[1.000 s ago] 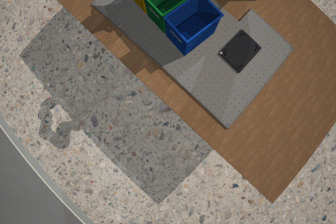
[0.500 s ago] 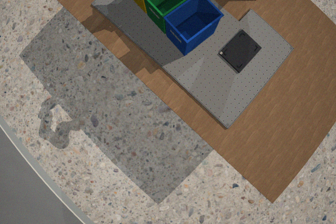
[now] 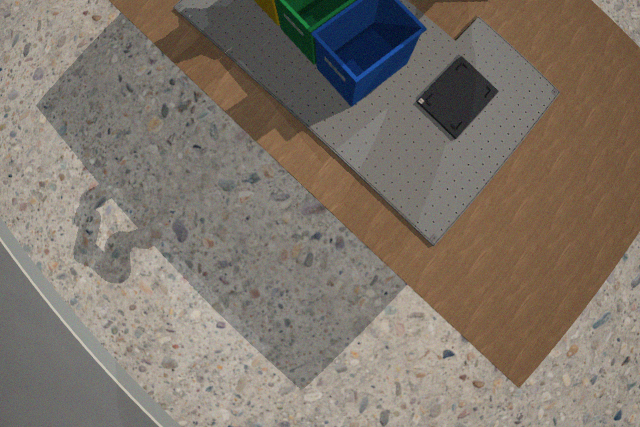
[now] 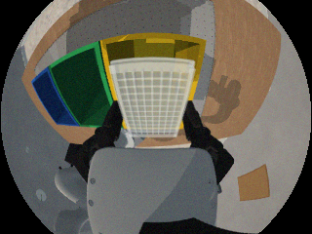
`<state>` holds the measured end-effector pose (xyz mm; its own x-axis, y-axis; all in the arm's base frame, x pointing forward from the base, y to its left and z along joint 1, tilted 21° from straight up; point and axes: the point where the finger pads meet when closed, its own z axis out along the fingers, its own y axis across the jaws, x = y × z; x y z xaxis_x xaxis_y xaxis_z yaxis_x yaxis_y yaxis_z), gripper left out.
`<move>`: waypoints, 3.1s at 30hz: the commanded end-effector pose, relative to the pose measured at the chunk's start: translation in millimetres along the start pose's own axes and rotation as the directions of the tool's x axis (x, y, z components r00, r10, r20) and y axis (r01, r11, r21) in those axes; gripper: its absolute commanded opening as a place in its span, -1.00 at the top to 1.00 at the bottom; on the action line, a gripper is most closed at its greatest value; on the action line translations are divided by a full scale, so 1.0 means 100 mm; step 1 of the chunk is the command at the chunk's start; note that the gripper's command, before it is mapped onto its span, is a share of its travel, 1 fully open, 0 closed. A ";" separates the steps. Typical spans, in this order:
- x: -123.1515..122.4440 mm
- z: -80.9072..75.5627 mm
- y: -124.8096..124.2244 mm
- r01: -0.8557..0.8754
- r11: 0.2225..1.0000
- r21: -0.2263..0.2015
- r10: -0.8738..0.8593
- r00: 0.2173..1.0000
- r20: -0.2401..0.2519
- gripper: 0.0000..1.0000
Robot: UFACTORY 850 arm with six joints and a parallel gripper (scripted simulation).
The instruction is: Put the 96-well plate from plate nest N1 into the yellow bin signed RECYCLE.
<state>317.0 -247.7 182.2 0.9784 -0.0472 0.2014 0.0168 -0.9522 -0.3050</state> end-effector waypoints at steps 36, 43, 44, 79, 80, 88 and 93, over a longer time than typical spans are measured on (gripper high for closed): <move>0.00 0.04 0.00 0.000 1.000 -0.001 0.000 1.000 -0.001 1.00; 0.00 0.05 0.00 0.000 1.000 -0.001 0.000 1.000 -0.001 1.00; 0.00 0.05 0.00 0.000 1.000 -0.001 0.000 1.000 -0.001 1.00; 0.00 0.10 0.00 0.000 1.000 -0.001 0.000 1.000 -0.001 1.00; 0.00 0.10 0.00 0.000 1.000 -0.001 0.000 1.000 -0.001 1.00; 0.00 0.11 0.00 0.000 1.000 -0.001 0.000 1.000 -0.001 -1.00; 0.00 0.11 0.00 0.000 1.000 -0.001 0.000 1.000 -0.001 -1.00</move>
<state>319.3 -244.0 171.4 0.9784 -0.0472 0.2014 0.0168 -0.9522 -0.3051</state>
